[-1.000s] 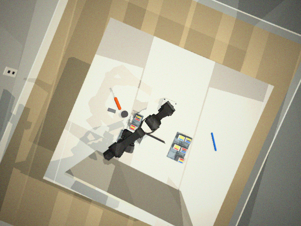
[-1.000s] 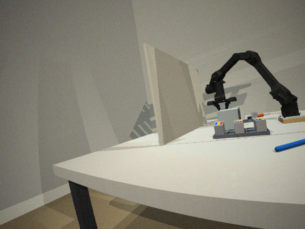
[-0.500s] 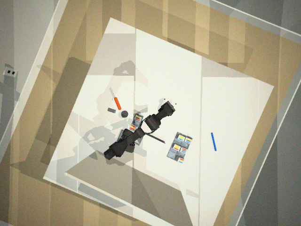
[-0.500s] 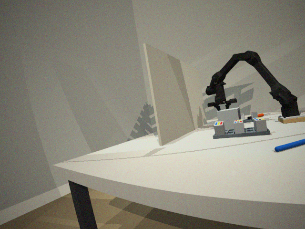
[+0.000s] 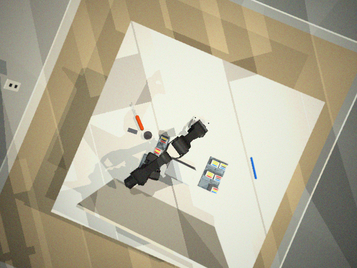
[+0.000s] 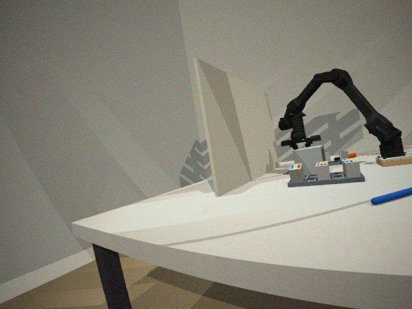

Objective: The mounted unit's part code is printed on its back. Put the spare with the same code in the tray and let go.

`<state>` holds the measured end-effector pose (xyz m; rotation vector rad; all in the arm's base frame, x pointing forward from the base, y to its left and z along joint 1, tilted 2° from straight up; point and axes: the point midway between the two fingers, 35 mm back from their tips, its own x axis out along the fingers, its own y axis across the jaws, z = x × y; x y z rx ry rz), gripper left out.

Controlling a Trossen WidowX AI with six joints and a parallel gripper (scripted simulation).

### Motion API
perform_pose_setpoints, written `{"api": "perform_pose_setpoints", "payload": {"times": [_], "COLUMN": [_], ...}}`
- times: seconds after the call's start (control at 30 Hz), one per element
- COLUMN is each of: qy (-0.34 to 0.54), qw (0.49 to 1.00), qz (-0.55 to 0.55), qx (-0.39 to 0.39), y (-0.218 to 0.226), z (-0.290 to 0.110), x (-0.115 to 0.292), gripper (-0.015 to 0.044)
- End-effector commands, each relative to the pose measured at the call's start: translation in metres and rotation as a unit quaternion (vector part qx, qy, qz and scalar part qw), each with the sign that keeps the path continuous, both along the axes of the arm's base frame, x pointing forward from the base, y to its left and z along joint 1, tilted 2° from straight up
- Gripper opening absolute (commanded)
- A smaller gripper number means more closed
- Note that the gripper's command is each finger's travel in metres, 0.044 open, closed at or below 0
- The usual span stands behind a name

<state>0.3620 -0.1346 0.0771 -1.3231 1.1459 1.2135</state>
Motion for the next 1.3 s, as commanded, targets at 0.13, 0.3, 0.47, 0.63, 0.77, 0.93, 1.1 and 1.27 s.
{"api": "perform_pose_setpoints", "payload": {"times": [0.13, 0.3, 0.47, 0.63, 0.77, 0.93, 1.1, 1.27], "qy": [0.002, 0.002, 0.002, 0.002, 0.002, 0.003, 0.0, 0.0], "qw": [1.0, 1.0, 1.0, 1.0, 1.0, 1.0, 1.0, 1.0], "qz": [0.003, 0.003, 0.003, 0.003, 0.003, 0.003, 0.0, 0.0], "qx": [0.003, 0.003, 0.003, 0.003, 0.003, 0.003, 0.0, 0.0], "y": [0.001, 0.001, 0.002, 0.002, 0.002, 0.002, 0.001, 0.001], "z": [-0.008, -0.011, -0.014, -0.018, -0.021, -0.024, -0.022, -0.022], "x": [-0.002, -0.002, -0.003, -0.004, -0.004, -0.005, -0.004, -0.004], "gripper": [0.0, 0.0, 0.0, 0.0, 0.0, 0.0, 0.0053, 0.0184]}}
